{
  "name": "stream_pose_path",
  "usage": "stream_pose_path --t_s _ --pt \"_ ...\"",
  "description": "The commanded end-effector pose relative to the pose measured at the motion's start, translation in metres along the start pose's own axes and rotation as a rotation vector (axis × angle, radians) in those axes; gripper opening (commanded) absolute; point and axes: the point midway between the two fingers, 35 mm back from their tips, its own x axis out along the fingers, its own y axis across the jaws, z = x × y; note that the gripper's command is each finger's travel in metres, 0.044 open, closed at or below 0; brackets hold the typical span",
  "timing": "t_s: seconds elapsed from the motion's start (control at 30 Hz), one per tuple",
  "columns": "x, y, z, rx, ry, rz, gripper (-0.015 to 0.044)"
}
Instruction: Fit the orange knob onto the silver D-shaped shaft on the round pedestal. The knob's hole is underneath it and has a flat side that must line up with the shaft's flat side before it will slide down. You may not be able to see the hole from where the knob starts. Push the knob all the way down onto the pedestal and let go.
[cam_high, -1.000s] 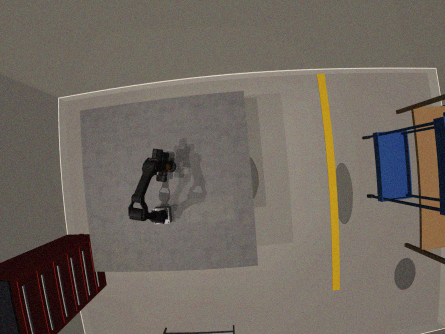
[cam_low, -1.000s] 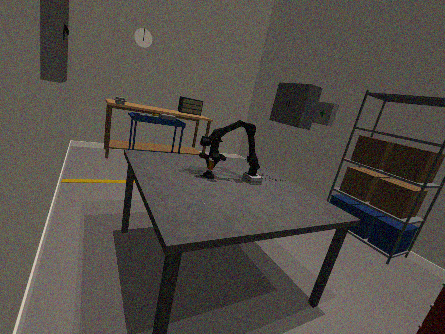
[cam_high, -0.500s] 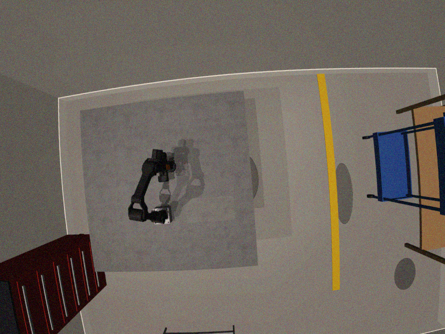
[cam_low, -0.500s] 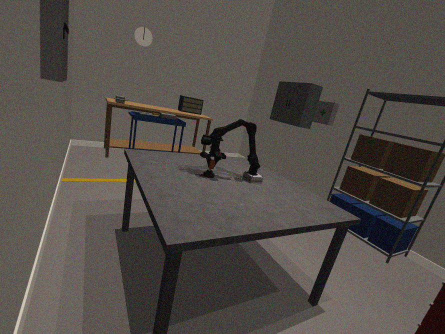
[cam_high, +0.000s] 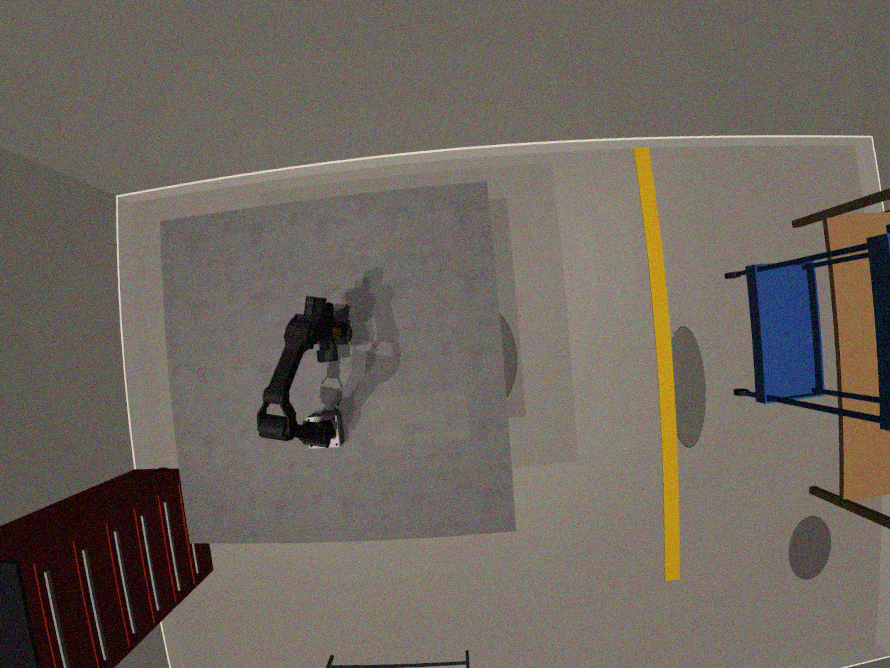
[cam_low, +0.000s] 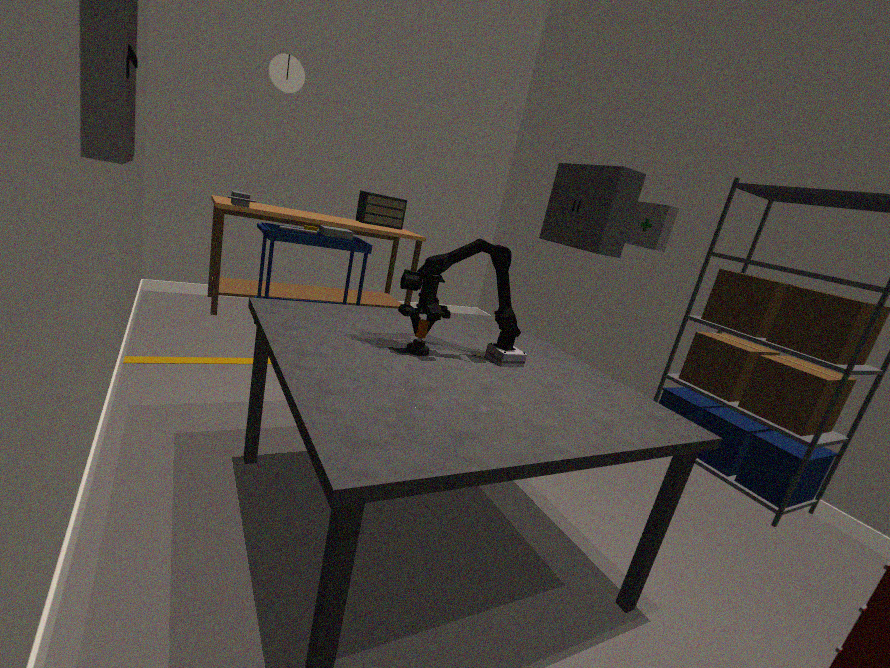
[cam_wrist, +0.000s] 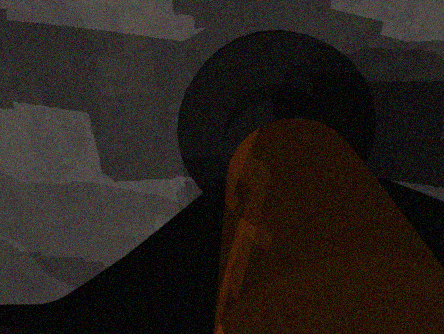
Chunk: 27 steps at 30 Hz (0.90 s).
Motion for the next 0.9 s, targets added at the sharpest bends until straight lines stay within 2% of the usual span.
stream_pose_path --t_s 0.0,0.43,0.67,0.87 --pt "0.0011 -0.0026 -0.001 -0.004 0.003 -0.004 0.0" --pt "-0.0038 -0.0009 -0.0005 -0.004 0.003 -0.004 0.0" --pt "-0.0051 0.0018 0.0002 -0.203 0.003 -0.004 0.0" --pt "-0.002 0.0043 0.001 -0.213 0.003 -0.003 0.0"
